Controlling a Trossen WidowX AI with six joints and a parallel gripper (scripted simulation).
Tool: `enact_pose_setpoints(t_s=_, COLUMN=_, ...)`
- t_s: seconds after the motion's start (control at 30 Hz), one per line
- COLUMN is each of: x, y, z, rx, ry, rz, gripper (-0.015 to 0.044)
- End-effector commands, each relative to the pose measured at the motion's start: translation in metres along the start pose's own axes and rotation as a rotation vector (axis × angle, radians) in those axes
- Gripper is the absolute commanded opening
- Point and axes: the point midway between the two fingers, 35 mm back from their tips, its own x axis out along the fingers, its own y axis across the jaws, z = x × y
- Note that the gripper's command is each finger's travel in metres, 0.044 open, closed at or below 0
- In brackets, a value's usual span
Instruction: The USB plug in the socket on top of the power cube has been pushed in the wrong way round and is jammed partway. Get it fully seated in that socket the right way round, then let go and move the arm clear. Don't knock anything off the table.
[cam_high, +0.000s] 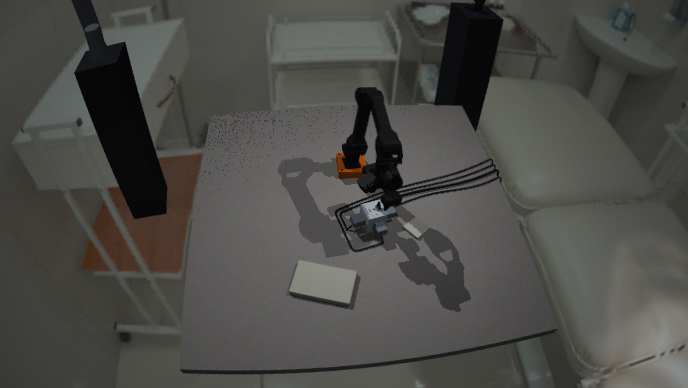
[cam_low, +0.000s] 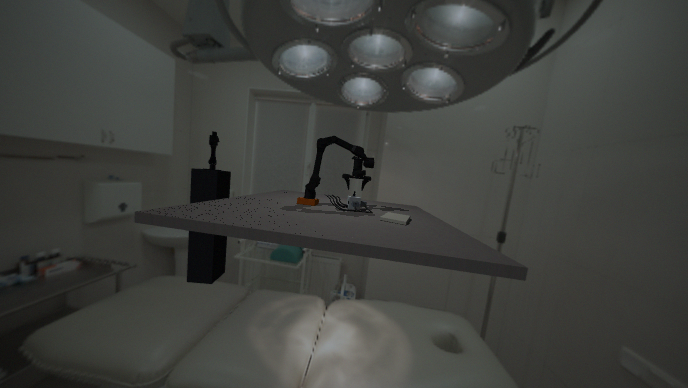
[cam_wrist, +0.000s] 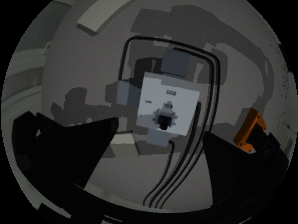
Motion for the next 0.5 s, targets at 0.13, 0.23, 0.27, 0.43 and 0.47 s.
enact_pose_setpoints(t_s=0.13, x=0.0103, y=-0.0011, z=-0.0008, rx=0.004, ry=0.005, rz=-0.005, gripper=0.0440)
enact_pose_setpoints(t_s=0.23, x=0.0130, y=-0.0012, z=-0.0008, rx=0.004, ry=0.005, rz=-0.005, gripper=0.0440)
enact_pose_setpoints(t_s=0.27, x=0.0134, y=-0.0012, z=-0.0008, rx=0.004, ry=0.005, rz=-0.005, gripper=0.0440)
enact_pose_setpoints(t_s=0.43, x=0.0136, y=-0.0012, z=-0.0008, rx=0.004, ry=0.005, rz=-0.005, gripper=0.0440)
enact_pose_setpoints(t_s=0.47, x=0.0136, y=-0.0012, z=-0.0008, rx=0.004, ry=0.005, rz=-0.005, gripper=0.0440)
